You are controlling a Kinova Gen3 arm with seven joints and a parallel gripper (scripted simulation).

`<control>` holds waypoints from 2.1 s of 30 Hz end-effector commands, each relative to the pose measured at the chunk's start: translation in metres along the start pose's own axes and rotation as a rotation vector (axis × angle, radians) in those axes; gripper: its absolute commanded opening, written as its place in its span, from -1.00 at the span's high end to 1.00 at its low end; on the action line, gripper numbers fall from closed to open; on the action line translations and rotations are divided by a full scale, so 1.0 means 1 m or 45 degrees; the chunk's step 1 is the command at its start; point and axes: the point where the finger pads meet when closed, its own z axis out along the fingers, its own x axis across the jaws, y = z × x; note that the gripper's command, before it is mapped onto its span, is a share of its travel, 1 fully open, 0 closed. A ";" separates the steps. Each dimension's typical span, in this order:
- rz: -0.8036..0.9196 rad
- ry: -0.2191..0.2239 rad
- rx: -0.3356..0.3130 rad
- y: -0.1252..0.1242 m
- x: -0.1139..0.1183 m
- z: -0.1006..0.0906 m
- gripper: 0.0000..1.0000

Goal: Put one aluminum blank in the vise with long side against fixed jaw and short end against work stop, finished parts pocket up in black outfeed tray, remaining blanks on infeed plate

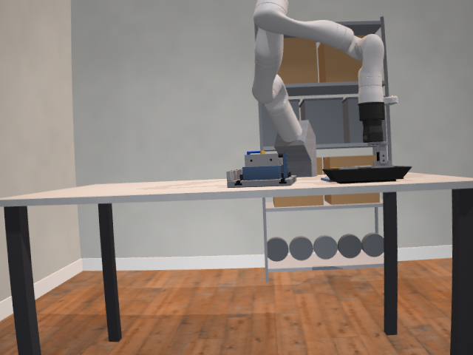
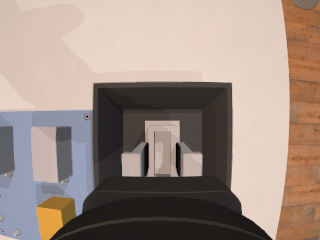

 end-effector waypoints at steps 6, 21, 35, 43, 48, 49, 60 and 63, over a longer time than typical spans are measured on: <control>0.000 0.001 0.002 -0.001 0.000 -0.001 1.00; 0.000 0.001 0.002 -0.001 0.000 0.001 1.00; 0.000 0.001 0.002 -0.001 0.000 0.007 1.00; 0.000 0.001 0.002 -0.001 0.000 0.010 1.00; 0.000 0.001 0.002 -0.001 0.000 0.011 1.00; 0.000 0.001 0.002 -0.001 0.000 0.012 1.00; 0.000 0.001 0.002 -0.001 0.000 0.012 1.00; 0.000 0.001 0.002 -0.001 0.000 0.012 1.00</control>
